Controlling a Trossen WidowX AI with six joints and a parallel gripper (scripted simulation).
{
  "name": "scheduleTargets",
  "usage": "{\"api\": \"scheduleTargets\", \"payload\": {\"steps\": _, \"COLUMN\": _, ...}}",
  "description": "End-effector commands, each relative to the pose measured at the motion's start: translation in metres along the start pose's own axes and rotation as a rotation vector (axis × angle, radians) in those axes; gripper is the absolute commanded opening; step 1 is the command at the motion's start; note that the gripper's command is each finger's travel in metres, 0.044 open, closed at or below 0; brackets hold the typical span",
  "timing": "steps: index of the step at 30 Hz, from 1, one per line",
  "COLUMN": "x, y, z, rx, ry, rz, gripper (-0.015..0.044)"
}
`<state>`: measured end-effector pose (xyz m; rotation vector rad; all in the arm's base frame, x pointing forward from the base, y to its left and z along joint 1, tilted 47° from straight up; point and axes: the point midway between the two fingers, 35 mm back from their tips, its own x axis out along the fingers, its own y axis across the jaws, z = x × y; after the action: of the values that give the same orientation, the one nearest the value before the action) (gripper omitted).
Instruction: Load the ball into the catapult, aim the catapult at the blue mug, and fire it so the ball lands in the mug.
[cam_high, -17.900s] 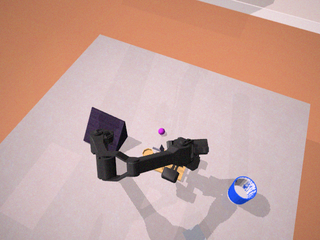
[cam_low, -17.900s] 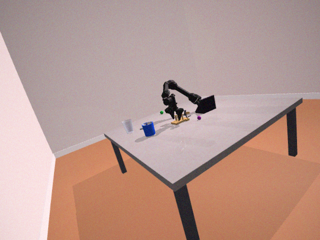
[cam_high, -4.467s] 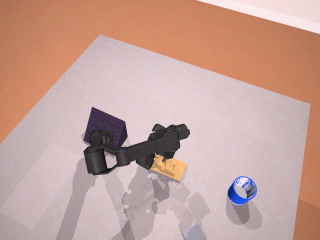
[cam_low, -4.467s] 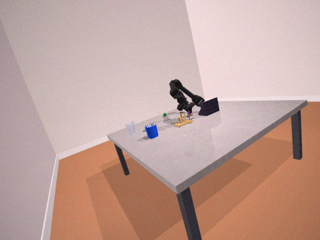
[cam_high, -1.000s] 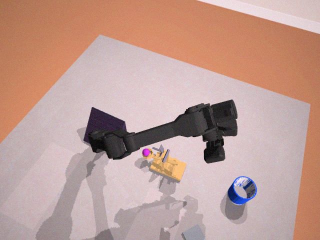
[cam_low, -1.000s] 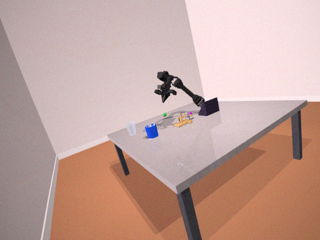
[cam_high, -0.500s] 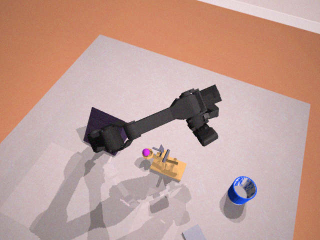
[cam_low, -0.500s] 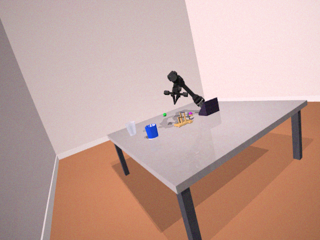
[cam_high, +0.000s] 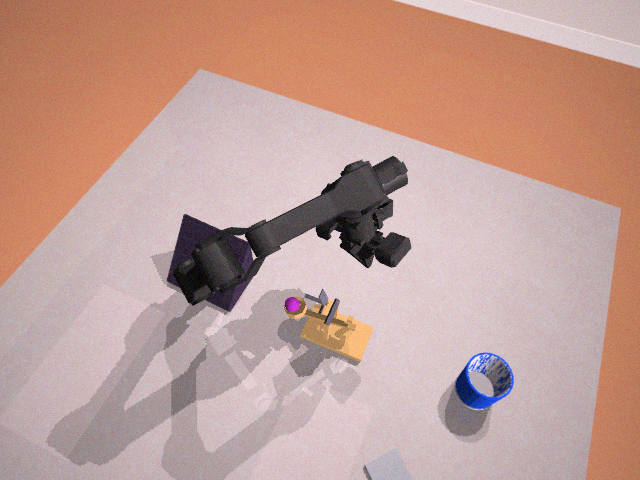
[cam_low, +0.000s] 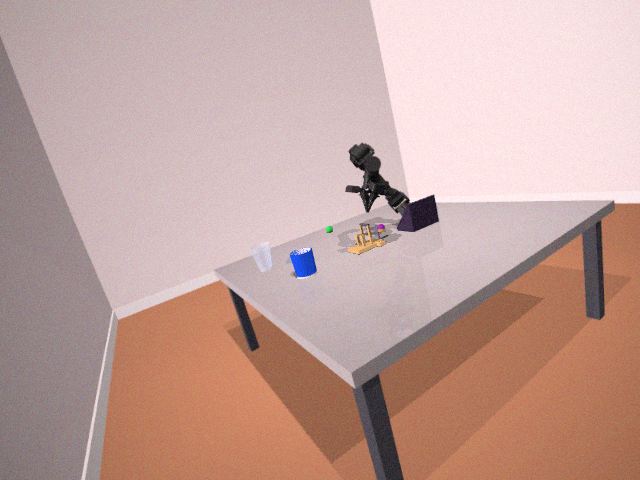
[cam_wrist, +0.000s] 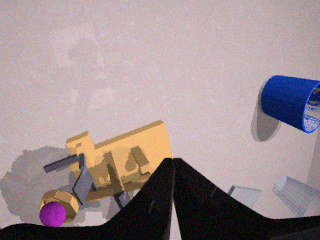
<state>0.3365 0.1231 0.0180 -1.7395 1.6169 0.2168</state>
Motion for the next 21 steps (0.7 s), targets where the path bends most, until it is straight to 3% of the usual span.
{"api": "scheduleTargets", "payload": {"steps": 1, "x": 0.002, "y": 0.021, "z": -0.005, "rx": -0.132, "ry": 0.043, "rz": 0.014, "gripper": 0.0000}}
{"api": "scheduleTargets", "payload": {"steps": 21, "x": 0.009, "y": 0.100, "z": -0.056, "rx": -0.750, "ry": 0.291, "rz": 0.095, "gripper": 0.0000}}
